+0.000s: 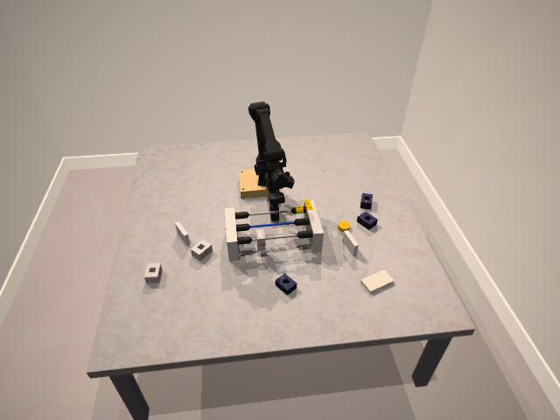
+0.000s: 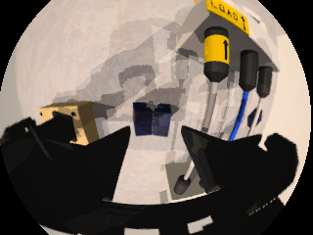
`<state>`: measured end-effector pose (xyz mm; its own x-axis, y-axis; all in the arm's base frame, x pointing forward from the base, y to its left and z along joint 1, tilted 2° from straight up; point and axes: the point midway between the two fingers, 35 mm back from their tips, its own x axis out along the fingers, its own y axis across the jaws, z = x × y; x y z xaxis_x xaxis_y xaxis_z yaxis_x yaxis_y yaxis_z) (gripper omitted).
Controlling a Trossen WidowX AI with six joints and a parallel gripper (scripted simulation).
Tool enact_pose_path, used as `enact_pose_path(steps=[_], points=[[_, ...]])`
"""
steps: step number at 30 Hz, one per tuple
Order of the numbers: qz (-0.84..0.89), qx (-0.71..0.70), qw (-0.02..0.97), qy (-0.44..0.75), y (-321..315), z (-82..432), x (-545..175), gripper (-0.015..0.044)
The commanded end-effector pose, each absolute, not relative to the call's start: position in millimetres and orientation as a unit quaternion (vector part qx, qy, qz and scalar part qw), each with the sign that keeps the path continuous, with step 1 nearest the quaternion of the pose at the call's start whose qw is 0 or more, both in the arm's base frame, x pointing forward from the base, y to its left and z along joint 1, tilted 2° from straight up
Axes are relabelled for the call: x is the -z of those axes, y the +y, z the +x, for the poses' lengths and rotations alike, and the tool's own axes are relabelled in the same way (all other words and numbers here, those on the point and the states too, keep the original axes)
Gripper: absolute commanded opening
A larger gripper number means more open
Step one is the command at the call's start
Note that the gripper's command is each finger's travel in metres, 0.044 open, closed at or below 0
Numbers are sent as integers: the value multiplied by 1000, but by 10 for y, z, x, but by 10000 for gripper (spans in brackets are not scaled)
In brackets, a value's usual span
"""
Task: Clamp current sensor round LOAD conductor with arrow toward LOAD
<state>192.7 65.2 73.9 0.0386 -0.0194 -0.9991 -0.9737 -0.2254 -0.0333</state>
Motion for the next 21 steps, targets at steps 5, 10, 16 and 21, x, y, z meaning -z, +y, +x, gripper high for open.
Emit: enact_pose_path(steps=[5, 10, 16, 21], points=[[-566, -542, 440, 438, 645, 1904, -589, 320], [-566, -542, 440, 438, 639, 1895, -520, 320], [-568, -539, 442, 438, 638, 1907, -555, 293], [-568, -539, 442, 438, 638, 1907, -555, 260]])
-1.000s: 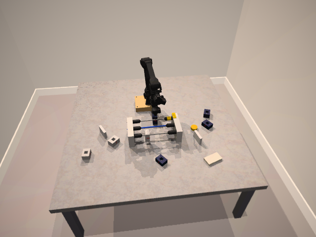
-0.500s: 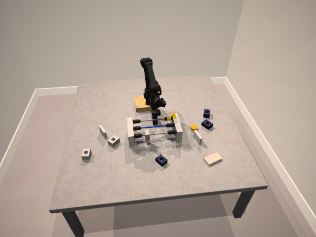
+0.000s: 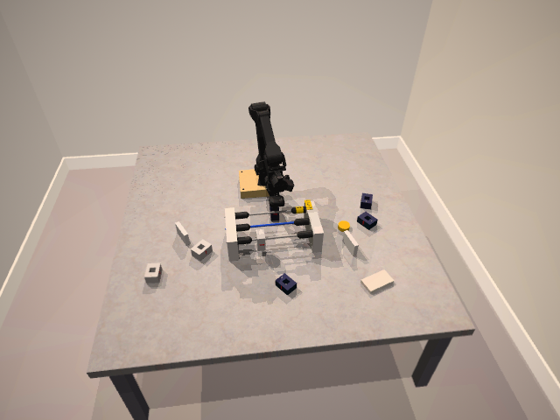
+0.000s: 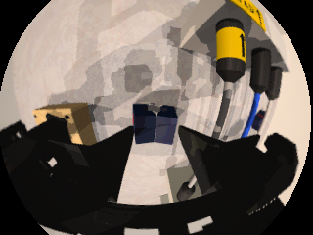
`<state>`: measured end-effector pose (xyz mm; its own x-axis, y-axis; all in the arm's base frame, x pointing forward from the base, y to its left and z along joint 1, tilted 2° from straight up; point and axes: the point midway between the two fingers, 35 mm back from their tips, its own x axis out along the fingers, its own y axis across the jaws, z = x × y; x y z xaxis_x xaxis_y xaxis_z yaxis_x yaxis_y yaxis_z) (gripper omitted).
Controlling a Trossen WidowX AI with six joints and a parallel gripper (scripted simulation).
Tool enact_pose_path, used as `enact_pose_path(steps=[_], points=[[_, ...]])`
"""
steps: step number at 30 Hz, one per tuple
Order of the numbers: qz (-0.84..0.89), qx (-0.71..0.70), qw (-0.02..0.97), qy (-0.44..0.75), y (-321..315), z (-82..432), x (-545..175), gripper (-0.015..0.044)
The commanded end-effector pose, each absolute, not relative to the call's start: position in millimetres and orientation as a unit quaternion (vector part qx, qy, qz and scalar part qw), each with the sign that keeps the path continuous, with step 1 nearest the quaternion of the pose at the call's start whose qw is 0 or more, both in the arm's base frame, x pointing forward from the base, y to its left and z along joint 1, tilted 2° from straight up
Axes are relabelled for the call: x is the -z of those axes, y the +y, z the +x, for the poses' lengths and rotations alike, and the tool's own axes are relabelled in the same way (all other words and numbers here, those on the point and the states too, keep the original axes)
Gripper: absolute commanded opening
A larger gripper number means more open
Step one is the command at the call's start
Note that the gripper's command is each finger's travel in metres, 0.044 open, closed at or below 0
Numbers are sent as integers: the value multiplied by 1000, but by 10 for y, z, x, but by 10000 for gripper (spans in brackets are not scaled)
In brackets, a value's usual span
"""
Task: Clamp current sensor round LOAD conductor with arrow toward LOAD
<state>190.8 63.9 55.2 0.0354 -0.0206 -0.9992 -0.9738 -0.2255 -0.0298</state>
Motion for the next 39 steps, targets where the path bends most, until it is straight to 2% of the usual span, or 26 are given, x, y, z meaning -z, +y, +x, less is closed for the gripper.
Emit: enact_pose_path(steps=[1, 9, 17, 39], points=[[-568, -539, 442, 438, 638, 1907, -555, 253], [-568, -539, 442, 438, 638, 1907, -555, 200], [-567, -540, 442, 438, 660, 1944, -800, 0], [-566, -542, 440, 437, 696, 1970, -1685, 0]])
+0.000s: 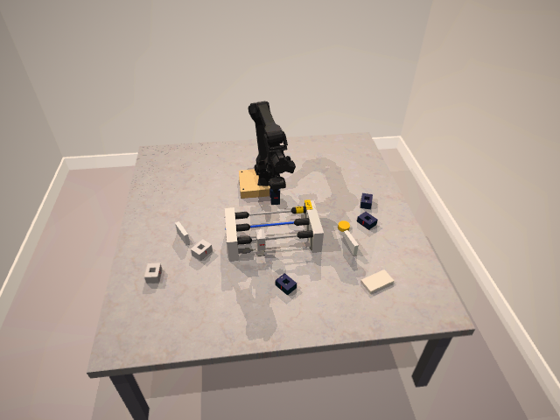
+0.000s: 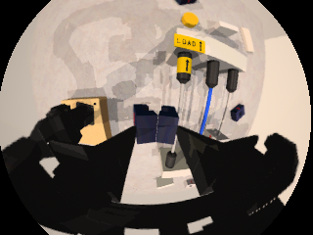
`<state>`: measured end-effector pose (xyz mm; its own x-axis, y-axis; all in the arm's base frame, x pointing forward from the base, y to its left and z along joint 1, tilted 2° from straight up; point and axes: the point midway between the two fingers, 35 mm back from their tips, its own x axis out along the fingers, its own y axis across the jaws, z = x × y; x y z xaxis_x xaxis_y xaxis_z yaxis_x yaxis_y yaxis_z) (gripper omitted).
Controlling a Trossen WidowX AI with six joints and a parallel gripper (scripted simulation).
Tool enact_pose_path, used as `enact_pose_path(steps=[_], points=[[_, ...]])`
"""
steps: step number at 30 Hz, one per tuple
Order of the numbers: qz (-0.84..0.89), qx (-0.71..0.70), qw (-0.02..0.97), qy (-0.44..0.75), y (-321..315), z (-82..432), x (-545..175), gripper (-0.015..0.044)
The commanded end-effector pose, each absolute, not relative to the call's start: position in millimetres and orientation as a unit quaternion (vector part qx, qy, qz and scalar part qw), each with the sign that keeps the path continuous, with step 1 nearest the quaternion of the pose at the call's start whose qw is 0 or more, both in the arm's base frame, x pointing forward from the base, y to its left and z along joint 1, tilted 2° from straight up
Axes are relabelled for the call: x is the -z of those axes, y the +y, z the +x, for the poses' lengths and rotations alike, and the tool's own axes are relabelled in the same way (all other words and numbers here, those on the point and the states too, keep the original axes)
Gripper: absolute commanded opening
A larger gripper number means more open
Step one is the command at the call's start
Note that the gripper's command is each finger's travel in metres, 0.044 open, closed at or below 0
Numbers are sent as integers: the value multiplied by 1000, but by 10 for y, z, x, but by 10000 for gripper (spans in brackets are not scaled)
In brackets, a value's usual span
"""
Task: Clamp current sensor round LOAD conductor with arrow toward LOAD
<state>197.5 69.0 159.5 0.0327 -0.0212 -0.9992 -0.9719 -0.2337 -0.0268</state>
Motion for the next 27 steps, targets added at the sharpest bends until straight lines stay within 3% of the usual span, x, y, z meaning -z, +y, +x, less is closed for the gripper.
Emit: enact_pose_path(steps=[1, 16, 27], points=[[-566, -542, 440, 437, 698, 1978, -1684, 0], [-565, -538, 445, 440, 814, 2521, -1617, 0], [-564, -538, 446, 440, 819, 2558, -1491, 0]])
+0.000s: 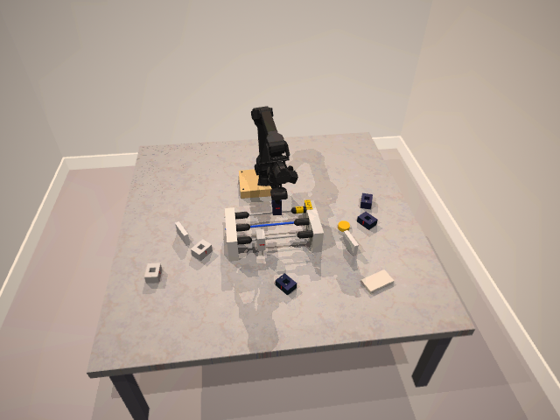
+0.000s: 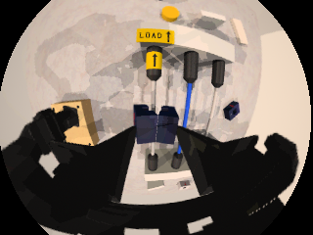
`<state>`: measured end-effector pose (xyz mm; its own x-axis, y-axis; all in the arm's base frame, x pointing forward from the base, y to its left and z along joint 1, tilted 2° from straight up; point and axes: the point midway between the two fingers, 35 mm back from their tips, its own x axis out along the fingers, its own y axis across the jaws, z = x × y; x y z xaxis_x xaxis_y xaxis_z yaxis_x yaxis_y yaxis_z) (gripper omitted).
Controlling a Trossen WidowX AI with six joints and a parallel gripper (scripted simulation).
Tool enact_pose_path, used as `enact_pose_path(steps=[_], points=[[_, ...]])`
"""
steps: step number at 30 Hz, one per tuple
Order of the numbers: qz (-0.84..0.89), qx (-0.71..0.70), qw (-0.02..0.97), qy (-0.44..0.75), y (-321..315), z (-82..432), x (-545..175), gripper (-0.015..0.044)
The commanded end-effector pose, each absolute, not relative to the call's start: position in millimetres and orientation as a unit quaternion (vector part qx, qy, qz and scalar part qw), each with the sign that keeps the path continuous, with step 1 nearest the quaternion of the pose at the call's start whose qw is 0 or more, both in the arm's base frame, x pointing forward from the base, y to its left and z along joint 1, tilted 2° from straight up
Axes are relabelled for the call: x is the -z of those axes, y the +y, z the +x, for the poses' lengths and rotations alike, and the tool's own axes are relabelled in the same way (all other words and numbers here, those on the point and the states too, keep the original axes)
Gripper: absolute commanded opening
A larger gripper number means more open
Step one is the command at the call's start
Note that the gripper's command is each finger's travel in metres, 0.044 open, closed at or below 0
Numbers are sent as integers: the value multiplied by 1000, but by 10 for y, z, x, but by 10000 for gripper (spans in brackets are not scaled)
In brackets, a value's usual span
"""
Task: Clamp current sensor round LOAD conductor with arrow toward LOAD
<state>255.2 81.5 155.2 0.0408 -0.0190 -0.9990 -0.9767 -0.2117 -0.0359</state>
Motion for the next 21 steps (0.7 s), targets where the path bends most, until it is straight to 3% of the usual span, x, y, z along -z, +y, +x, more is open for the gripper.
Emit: enact_pose_path(steps=[1, 21], points=[[-564, -538, 446, 440, 819, 2559, -1474, 0], [-564, -538, 446, 440, 813, 2572, -1143, 0]])
